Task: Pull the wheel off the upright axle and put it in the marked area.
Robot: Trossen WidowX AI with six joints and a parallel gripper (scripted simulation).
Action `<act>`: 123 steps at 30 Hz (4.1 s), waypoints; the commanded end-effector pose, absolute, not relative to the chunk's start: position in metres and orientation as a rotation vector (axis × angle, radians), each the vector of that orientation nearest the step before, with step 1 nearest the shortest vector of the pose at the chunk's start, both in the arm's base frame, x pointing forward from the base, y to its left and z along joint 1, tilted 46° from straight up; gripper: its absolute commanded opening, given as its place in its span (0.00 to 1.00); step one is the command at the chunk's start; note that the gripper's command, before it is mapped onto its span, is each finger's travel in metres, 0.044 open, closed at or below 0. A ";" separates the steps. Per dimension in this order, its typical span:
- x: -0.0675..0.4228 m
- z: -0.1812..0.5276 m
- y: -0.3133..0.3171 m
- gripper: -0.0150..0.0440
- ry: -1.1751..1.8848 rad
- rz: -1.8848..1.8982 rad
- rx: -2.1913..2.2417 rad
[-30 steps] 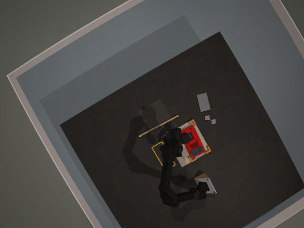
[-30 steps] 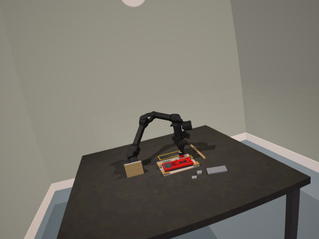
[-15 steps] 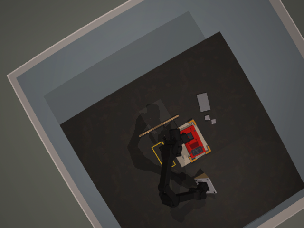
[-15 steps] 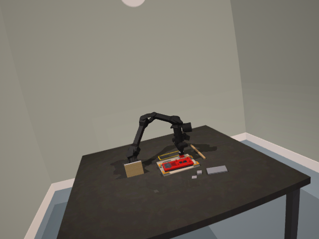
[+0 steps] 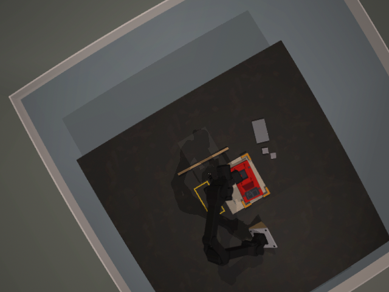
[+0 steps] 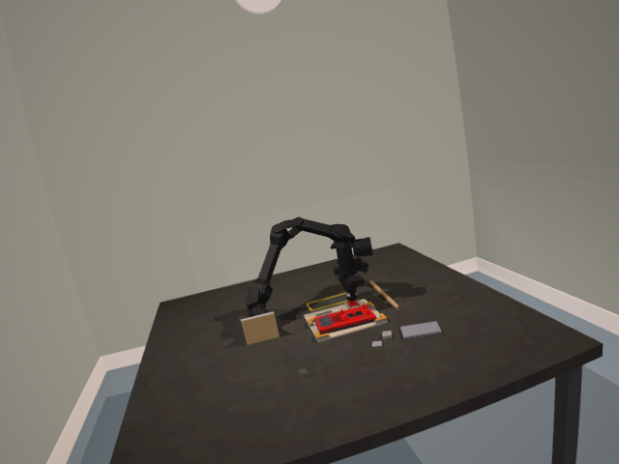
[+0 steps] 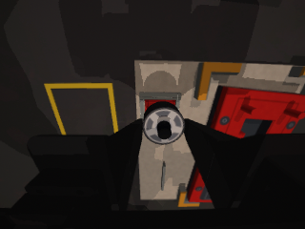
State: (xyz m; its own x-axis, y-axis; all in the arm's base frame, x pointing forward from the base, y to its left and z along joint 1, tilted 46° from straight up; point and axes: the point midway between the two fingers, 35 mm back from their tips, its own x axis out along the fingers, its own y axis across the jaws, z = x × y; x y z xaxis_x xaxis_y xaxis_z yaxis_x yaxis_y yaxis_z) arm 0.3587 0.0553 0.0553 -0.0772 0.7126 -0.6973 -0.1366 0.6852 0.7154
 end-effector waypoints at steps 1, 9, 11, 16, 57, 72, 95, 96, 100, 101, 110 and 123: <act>0.359 0.056 0.054 0.25 1.494 0.754 0.498; 0.359 0.058 0.052 0.25 1.493 0.754 0.498; 0.359 0.058 0.052 0.25 1.493 0.754 0.498; 0.359 0.059 0.051 0.25 1.493 0.753 0.499; 0.361 0.069 0.041 0.25 1.491 0.752 0.501; 0.361 0.072 0.037 0.25 1.490 0.752 0.501; 0.361 0.077 0.032 0.25 1.489 0.752 0.503; 0.361 0.078 0.032 0.25 1.489 0.751 0.503; 0.361 0.079 0.031 0.25 1.489 0.751 0.503; 0.361 0.079 0.030 0.25 1.489 0.751 0.503; 0.363 0.096 0.013 0.25 1.489 0.750 0.502; 0.350 0.118 0.026 0.25 1.488 0.749 0.508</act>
